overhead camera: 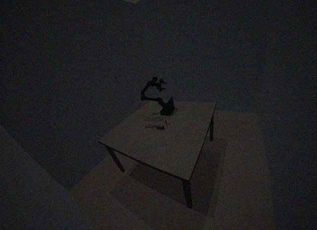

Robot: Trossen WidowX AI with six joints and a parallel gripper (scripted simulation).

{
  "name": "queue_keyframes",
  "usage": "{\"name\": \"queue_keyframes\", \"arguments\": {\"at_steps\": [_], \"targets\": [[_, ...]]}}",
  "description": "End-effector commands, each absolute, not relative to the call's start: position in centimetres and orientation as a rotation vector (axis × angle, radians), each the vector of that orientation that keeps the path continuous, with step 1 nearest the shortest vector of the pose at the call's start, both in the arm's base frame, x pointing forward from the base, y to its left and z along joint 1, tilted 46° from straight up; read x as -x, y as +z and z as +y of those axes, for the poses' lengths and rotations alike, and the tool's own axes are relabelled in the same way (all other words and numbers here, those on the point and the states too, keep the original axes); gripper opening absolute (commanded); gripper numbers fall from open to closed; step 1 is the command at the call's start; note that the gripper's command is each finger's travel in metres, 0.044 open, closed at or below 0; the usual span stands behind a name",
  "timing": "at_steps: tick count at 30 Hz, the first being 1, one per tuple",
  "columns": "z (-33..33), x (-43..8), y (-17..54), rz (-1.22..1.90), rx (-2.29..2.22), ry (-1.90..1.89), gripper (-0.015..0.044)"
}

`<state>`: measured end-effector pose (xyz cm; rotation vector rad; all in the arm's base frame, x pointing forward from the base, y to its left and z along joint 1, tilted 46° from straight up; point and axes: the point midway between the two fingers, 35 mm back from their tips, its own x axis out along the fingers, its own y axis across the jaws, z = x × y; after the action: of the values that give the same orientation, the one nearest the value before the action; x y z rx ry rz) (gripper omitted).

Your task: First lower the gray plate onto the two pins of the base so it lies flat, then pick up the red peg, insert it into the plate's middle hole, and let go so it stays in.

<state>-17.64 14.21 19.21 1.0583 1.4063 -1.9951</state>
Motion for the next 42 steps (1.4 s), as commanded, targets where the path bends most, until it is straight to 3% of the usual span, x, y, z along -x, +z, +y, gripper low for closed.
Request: {"name": "queue_keyframes", "arguments": {"at_steps": [1, 8, 15, 24, 32, 42], "targets": [[14.2, 17.6, 19.2, 1.406, -1.058, -1.995, 0.0426], [21.3, 12.8, 16.9, 1.030, -1.531, -2.177, 0.0440], [26.9, 3.8, 13.2, 0.469, -2.009, -2.308, 0.0440], [29.0, -8.5, 9.4, -0.386, -2.483, -2.238, 0.0440], [25.8, -21.7, 5.3, -1.322, -2.762, -1.863, 0.0440], [15.1, -34.0, -0.6, -2.278, -2.755, -1.038, 0.0440]]}}
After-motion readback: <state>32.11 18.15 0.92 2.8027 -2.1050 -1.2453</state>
